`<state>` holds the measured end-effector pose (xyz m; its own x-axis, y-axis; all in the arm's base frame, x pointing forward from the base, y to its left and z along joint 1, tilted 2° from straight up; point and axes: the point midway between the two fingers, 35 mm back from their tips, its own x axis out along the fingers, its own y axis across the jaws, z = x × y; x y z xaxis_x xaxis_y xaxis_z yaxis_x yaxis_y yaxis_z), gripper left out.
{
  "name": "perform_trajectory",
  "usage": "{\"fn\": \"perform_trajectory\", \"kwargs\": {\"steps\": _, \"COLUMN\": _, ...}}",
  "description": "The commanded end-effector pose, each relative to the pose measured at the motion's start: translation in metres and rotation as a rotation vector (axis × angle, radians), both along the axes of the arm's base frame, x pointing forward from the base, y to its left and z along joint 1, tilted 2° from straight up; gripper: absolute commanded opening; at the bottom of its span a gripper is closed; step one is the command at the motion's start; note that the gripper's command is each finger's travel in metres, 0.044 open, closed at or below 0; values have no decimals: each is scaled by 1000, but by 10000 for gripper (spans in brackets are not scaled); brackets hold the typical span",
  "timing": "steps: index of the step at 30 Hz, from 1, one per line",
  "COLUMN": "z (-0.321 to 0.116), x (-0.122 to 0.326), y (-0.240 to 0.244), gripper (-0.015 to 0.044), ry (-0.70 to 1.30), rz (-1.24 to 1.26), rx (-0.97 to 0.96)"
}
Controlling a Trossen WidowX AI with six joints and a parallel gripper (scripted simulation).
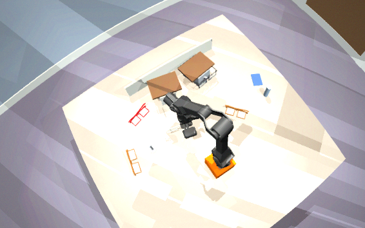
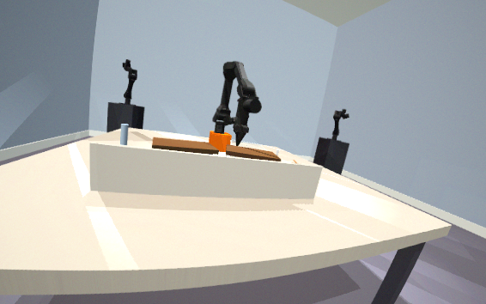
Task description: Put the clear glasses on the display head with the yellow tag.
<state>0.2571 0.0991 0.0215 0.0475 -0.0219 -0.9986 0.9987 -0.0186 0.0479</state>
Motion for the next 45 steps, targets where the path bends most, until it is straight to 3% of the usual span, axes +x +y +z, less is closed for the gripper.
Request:
{"fn": "perform_trajectory", "kwargs": {"steps": 1, "z": -5, "x": -1, "y": -2, "gripper": 0, "ry": 9, "rz": 0, "rx": -8}}
{"fn": "perform_trajectory", "kwargs": {"steps": 19, "z": -11, "x": 0, "y": -4, "gripper": 0, "ry": 9, "rz": 0, "rx": -4}}
{"fn": "perform_trajectory", "kwargs": {"steps": 45, "z": -10, "x": 35, "y": -5, "gripper": 0, "ry": 6, "rz": 0, "rx": 0}}
